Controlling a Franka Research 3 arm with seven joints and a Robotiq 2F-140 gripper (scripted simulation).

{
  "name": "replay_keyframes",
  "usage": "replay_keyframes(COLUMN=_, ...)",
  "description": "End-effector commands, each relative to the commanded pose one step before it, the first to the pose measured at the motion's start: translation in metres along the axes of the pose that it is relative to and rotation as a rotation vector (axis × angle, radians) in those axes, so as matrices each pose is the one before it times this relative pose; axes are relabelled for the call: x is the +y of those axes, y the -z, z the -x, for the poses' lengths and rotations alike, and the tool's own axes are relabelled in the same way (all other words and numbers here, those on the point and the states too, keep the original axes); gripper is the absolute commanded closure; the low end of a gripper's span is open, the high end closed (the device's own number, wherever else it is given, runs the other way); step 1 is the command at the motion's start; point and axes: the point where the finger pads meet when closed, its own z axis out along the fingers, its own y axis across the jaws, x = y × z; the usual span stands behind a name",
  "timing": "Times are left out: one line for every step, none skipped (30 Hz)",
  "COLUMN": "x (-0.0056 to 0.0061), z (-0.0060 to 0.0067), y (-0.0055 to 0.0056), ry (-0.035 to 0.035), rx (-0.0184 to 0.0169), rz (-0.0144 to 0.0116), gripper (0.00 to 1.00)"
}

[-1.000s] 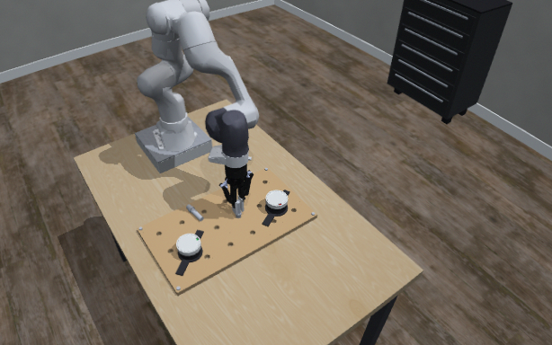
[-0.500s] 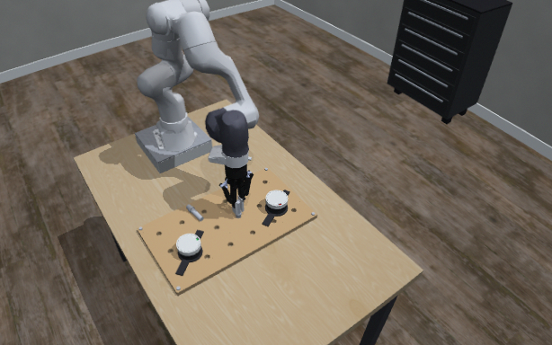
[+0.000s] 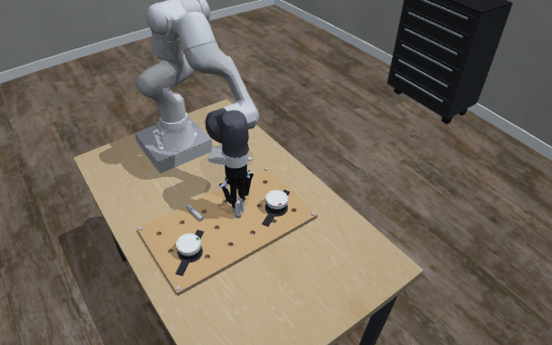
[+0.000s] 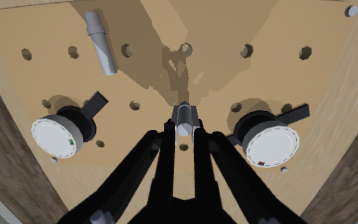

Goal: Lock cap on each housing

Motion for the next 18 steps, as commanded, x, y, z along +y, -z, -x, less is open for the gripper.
replay_keyframes(x=-0.00010, z=0.00174, y=0.00020, ry=0.00014, rx=-0.00463, rz=0.00239, gripper=0.90)
replay_keyframes(x=0.00000, z=0.00000, y=-0.00010, ry=0.00000, rx=0.00000, rz=0.00000, gripper=0.90)
replay_keyframes(x=0.00000, z=0.00000, y=-0.00011, ry=0.00000, rx=0.00000, rz=0.00000, gripper=0.90)
replay_keyframes(x=0.00000, z=0.00000, y=-0.00011, ry=0.00000, rx=0.00000, rz=0.00000, gripper=0.90)
replay_keyframes(x=0.00000, z=0.00000, y=-0.00011, ry=0.00000, rx=0.00000, rz=0.00000, gripper=0.90)
replay_keyframes(x=0.00000, z=0.00000, y=-0.00012, ry=0.00000, rx=0.00000, rz=0.00000, gripper=0.90)
replay_keyframes(x=0.00000, z=0.00000, y=0.00000, ry=0.00000, rx=0.00000, rz=0.00000, gripper=0.90)
replay_keyframes(x=0.00000, z=0.00000, y=0.00000, ry=0.00000, rx=0.00000, rz=0.00000, gripper=0.90)
replay_keyframes(x=0.00000, z=0.00000, y=-0.00012, ry=0.00000, rx=0.00000, rz=0.00000, gripper=0.90)
replay_keyframes(x=0.00000, z=0.00000, y=-0.00012, ry=0.00000, rx=0.00000, rz=0.00000, gripper=0.90)
replay_keyframes(x=0.00000, z=0.00000, y=-0.00013, ry=0.00000, rx=0.00000, rz=0.00000, gripper=0.90)
replay_keyframes(x=0.00000, z=0.00000, y=-0.00013, ry=0.00000, rx=0.00000, rz=0.00000, gripper=0.90)
replay_keyframes(x=0.00000, z=0.00000, y=-0.00013, ry=0.00000, rx=0.00000, rz=0.00000, gripper=0.90)
replay_keyframes(x=0.00000, z=0.00000, y=-0.00014, ry=0.00000, rx=0.00000, rz=0.00000, gripper=0.90)
replay_keyframes(x=0.00000, z=0.00000, y=-0.00014, ry=0.00000, rx=0.00000, rz=0.00000, gripper=0.90)
replay_keyframes(x=0.00000, z=0.00000, y=-0.00014, ry=0.00000, rx=0.00000, rz=0.00000, gripper=0.90)
replay_keyframes(x=0.00000, z=0.00000, y=-0.00015, ry=0.00000, rx=0.00000, rz=0.00000, gripper=0.90)
replay_keyframes(x=0.00000, z=0.00000, y=-0.00015, ry=0.00000, rx=0.00000, rz=0.00000, gripper=0.90)
